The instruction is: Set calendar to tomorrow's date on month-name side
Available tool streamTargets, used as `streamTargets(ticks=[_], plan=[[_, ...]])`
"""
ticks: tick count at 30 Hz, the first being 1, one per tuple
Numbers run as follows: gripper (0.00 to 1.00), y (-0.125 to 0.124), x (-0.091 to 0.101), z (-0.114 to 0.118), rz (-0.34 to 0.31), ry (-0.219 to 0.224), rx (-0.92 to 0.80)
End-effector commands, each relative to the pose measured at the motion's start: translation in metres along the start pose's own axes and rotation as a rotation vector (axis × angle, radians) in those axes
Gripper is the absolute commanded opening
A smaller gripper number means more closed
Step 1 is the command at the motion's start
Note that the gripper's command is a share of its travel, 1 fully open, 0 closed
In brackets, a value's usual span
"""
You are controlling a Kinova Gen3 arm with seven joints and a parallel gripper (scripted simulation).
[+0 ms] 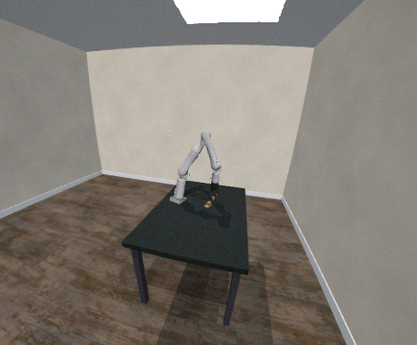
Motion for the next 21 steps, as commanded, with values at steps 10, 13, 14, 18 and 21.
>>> streamTargets(ticks=[10,13,14,18,21], plan=[[0.87,0.0,0.0,0.0,0.0,0.001,0.0],[0.87,0.0,0.002,0.0,0.0,0.001,0.0],[0.87,0.0,0.003,0.0,0.0,0.001,0.0],[0.87,0.0,0.012,0.0,0.0,0.001,0.0],[0.87,0.0,0.021,0.0,0.0,0.001,0.0]])
Point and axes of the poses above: the point where the finger pads meet when closed, its own x axis back along the fingers, its own z axis across the jaws, y = z × x, the point moved 10 cm from there along x, back along the fingers, and after that the axes turned 8 degrees about -x, right-handed, at the moved point
